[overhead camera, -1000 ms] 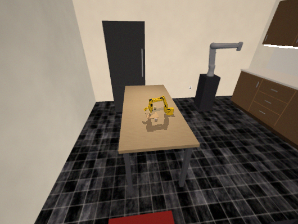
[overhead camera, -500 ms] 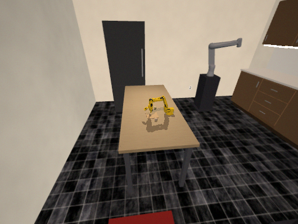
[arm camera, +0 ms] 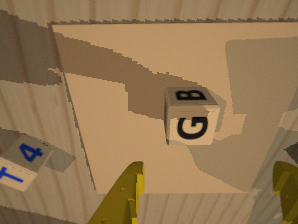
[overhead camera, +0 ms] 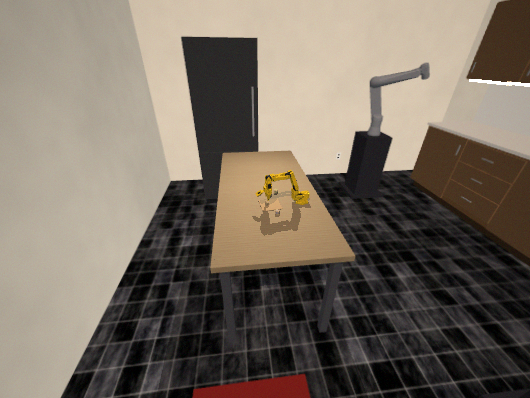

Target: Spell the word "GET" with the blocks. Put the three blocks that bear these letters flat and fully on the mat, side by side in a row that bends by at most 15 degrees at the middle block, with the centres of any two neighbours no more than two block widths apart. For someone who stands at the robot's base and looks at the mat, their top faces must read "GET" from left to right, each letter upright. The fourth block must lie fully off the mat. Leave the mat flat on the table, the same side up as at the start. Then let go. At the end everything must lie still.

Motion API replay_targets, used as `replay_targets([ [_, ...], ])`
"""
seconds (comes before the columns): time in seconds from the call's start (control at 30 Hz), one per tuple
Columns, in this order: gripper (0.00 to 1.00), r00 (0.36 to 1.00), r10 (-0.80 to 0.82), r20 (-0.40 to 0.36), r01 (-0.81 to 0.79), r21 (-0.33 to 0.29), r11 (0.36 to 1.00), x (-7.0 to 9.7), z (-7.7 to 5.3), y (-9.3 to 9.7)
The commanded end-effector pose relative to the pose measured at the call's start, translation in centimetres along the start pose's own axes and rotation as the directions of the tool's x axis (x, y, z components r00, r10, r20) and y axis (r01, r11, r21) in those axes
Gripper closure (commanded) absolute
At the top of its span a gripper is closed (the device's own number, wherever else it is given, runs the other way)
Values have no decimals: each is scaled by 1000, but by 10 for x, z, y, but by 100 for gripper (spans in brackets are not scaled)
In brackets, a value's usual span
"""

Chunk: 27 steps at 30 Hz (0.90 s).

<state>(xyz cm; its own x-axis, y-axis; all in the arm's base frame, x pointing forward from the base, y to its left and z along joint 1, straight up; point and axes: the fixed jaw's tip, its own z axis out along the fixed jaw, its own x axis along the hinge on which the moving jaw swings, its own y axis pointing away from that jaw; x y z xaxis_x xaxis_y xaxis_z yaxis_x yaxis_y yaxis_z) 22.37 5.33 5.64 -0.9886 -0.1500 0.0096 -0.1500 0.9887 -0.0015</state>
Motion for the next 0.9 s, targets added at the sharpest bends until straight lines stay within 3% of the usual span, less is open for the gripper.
replay_targets([
  [0.0, 68, 997, 0, 75, 0, -5, 1000, -7, -12, 0],
  [0.87, 68, 997, 0, 75, 0, -5, 1000, -10, 19, 0],
])
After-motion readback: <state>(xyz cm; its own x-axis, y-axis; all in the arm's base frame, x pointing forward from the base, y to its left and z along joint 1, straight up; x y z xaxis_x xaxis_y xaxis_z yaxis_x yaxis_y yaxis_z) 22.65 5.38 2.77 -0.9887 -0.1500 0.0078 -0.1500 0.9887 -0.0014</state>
